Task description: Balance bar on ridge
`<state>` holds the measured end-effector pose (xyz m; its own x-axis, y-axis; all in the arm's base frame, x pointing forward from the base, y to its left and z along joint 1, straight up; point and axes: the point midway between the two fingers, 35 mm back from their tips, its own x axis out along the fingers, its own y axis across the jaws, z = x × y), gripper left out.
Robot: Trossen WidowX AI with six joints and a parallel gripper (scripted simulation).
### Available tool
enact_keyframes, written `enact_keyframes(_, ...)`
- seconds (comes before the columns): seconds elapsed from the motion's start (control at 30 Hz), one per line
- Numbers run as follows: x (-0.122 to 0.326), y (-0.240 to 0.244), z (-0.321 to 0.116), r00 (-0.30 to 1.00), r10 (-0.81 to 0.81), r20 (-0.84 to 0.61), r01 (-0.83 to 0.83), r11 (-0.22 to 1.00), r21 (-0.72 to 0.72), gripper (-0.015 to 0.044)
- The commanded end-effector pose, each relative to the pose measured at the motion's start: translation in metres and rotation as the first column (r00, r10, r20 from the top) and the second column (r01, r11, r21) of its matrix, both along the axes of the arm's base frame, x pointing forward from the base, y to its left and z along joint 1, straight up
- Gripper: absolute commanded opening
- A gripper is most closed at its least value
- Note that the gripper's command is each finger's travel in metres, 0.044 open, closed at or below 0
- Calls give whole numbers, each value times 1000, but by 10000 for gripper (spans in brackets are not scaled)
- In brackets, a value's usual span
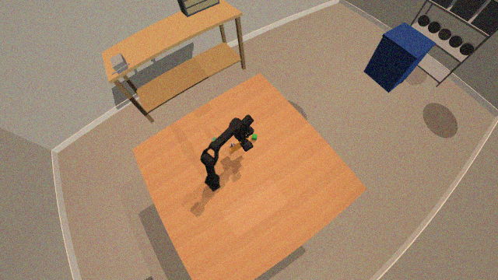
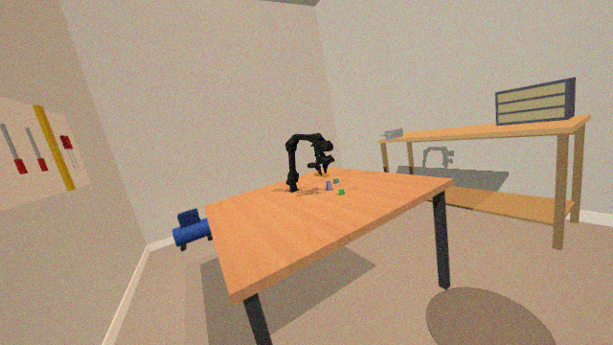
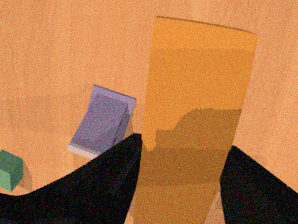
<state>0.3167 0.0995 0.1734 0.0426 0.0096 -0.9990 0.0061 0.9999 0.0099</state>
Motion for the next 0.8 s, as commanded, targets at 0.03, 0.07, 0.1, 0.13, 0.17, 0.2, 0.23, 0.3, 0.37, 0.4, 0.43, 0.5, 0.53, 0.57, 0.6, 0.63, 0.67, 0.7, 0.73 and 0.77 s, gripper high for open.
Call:
enact_keyframes(0.03, -6, 19, -2, 998, -61, -13, 61, 998, 4, 0)
enact_keyframes(0.07, -8, 23, -2, 997, -75, -14, 75, 997, 4, 0)
enact_keyframes(0.1, -9, 26, -2, 996, -88, -14, 88, 996, 5, 0)
enact_keyframes(0.13, -11, 30, -2, 995, -102, -14, 102, 995, 6, 0)
enact_keyframes(0.17, -12, 34, -2, 993, -115, -15, 115, 993, 7, 0)
enact_keyframes(0.2, -14, 37, -2, 992, -129, -15, 129, 992, 7, 0)
enact_keyframes(0.23, -16, 41, -2, 990, -143, -16, 143, 990, 8, 0)
enact_keyframes(0.3, -19, 48, -1, 985, -170, -17, 170, 985, 9, 0)
enact_keyframes(0.37, -23, 54, -1, 980, -197, -18, 197, 980, 10, 0)
enact_keyframes(0.4, -24, 56, -1, 978, -207, -18, 208, 978, 11, 0)
enact_keyframes(0.43, -25, 57, -1, 977, -214, -18, 214, 977, 11, 0)
enact_keyframes(0.5, -25, 57, -2, 977, -214, -18, 214, 977, 11, 0)
enact_keyframes(0.53, -25, 57, -3, 977, -214, -18, 214, 977, 11, 0)
enact_keyframes(0.57, -25, 57, -4, 977, -214, -18, 214, 977, 11, 0)
enact_keyframes(0.6, -25, 57, -5, 977, -214, -18, 214, 977, 11, 0)
enact_keyframes(0.63, -25, 58, -7, 977, -214, -18, 214, 977, 11, 0)
enact_keyframes(0.67, -25, 58, -8, 977, -214, -18, 214, 977, 11, 0)
enact_keyframes(0.7, -25, 58, -10, 977, -214, -18, 214, 977, 11, 0)
enact_keyframes(0.73, -25, 58, -11, 977, -214, -18, 214, 977, 11, 0)
enact_keyframes(0.77, -25, 59, -13, 977, -214, -18, 214, 977, 11, 0)
